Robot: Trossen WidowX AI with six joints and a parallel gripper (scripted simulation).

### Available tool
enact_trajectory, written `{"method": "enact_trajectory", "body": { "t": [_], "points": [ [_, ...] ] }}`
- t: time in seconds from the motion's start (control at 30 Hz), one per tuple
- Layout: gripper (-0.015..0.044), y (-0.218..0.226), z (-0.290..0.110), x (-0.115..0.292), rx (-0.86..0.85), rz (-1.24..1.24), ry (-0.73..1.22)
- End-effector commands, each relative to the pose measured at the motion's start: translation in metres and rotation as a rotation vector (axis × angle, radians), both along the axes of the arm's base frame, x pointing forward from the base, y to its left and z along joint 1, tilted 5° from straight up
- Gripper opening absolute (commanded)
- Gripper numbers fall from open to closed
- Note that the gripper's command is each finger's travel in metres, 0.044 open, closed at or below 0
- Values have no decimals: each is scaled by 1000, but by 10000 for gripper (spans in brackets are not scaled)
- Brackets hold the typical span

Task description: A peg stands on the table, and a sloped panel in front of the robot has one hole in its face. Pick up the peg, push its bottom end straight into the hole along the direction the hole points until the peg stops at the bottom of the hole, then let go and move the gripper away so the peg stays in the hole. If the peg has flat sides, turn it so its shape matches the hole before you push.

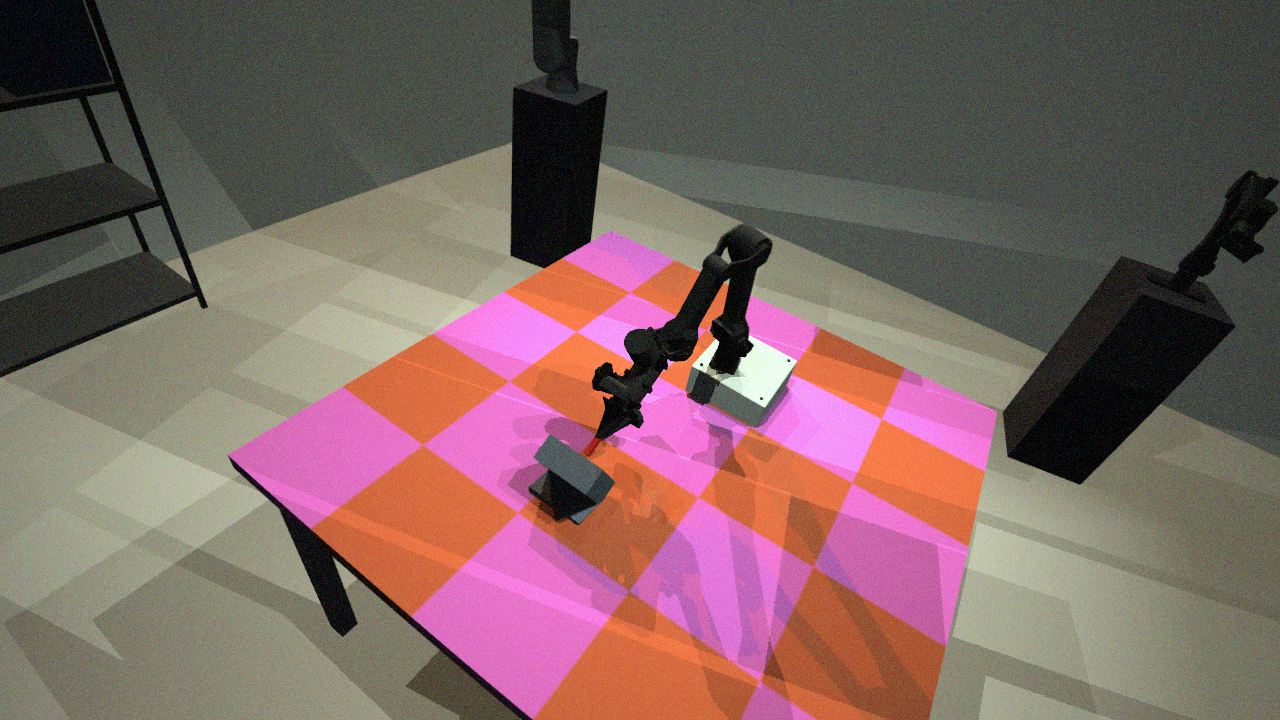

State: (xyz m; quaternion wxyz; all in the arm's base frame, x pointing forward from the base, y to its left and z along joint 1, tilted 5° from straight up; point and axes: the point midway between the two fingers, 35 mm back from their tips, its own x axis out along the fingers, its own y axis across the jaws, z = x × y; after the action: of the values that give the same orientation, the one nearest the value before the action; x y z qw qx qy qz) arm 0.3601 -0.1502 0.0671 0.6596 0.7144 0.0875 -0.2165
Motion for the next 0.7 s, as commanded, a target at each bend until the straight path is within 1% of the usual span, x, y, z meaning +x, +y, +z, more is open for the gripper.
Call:
{"method": "enact_trajectory", "body": {
  "t": [0.0,0.67],
  "points": [
    [0,0,0,-1,0,0,0],
    [0,-1,-3,2,0,0,0]
  ]
}}
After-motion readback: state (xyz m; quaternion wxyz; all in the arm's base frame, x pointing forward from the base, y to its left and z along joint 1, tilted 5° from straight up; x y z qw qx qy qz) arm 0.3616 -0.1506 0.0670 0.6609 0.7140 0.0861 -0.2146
